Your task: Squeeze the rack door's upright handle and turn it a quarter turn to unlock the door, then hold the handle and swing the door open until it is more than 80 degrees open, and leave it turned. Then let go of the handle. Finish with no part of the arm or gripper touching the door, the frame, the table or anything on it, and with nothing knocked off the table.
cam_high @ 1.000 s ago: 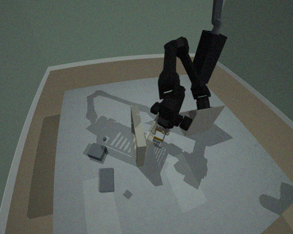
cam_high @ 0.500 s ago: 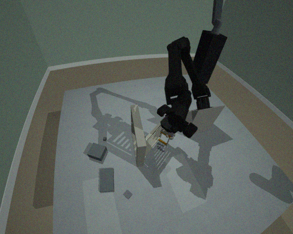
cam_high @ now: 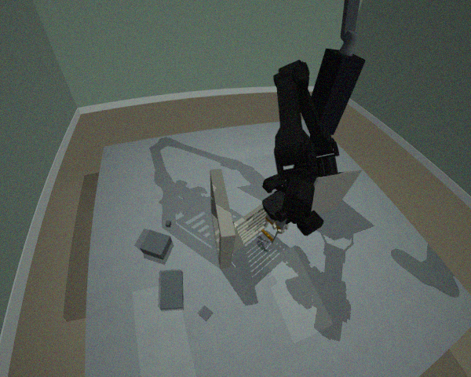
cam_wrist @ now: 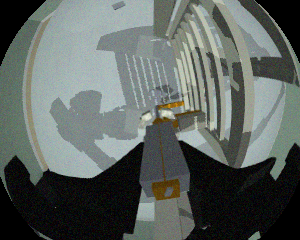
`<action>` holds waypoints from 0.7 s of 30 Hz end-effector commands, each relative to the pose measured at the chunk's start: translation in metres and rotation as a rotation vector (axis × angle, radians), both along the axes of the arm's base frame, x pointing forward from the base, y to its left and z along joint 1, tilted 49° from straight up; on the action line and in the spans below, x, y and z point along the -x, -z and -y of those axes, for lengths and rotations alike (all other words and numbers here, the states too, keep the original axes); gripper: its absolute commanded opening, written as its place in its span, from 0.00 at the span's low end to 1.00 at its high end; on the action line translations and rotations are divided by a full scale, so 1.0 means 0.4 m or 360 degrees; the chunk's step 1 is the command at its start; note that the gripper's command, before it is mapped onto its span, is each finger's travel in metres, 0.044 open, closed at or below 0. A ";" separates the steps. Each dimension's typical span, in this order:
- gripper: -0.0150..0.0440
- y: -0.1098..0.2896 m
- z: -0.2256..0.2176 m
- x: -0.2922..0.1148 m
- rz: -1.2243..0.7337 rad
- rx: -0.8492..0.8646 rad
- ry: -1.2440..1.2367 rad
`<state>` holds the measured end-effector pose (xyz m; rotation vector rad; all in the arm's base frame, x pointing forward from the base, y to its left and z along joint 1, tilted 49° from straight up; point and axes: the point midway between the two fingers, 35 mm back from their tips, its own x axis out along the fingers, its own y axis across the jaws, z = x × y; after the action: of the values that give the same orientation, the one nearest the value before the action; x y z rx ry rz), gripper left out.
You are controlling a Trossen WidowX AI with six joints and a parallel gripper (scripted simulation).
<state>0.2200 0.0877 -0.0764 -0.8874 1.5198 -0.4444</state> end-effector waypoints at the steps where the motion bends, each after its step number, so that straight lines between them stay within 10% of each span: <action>1: 0.29 0.020 -0.020 0.001 0.0101 -0.0014 0.0089; 21: 0.29 0.111 -0.106 -0.015 0.0484 -0.0048 0.0430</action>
<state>0.2233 0.1237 -0.1150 -0.6158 1.3910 -0.6765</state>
